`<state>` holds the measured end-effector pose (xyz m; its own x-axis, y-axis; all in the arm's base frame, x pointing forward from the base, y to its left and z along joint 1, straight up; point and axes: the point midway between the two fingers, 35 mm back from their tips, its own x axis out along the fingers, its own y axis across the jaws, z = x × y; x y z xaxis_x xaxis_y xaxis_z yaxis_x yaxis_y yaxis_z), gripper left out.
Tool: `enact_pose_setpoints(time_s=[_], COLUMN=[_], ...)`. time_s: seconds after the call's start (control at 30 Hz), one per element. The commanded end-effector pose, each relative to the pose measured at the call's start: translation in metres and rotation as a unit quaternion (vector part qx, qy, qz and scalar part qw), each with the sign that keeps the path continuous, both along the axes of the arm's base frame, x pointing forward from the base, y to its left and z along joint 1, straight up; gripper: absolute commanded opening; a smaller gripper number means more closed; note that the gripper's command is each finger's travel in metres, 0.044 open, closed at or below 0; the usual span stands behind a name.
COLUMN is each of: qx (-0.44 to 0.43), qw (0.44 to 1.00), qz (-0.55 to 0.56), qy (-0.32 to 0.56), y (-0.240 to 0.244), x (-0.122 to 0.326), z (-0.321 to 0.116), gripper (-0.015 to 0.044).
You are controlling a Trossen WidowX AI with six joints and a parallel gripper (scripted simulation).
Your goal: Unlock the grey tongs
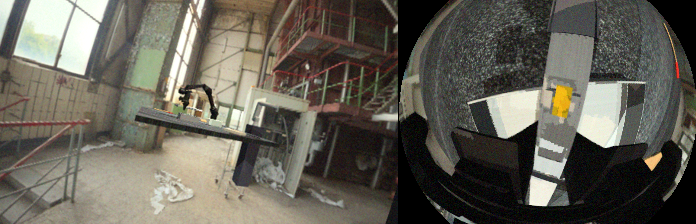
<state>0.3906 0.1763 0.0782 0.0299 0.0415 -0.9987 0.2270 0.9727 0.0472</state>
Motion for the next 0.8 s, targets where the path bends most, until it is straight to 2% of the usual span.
enact_pose_setpoints(time_s=[0.0,0.3,0.77], qx=[-0.012,-0.010,-0.009], qw=[1.000,1.000,0.996], qz=[-0.002,-0.010,-0.093], qy=[-0.004,-0.001,0.002], y=[-0.001,-0.012,-0.105], x=[0.001,0.004,0.025], z=[0.005,0.002,0.005], gripper=[-0.0150,-0.0150,-0.0150])
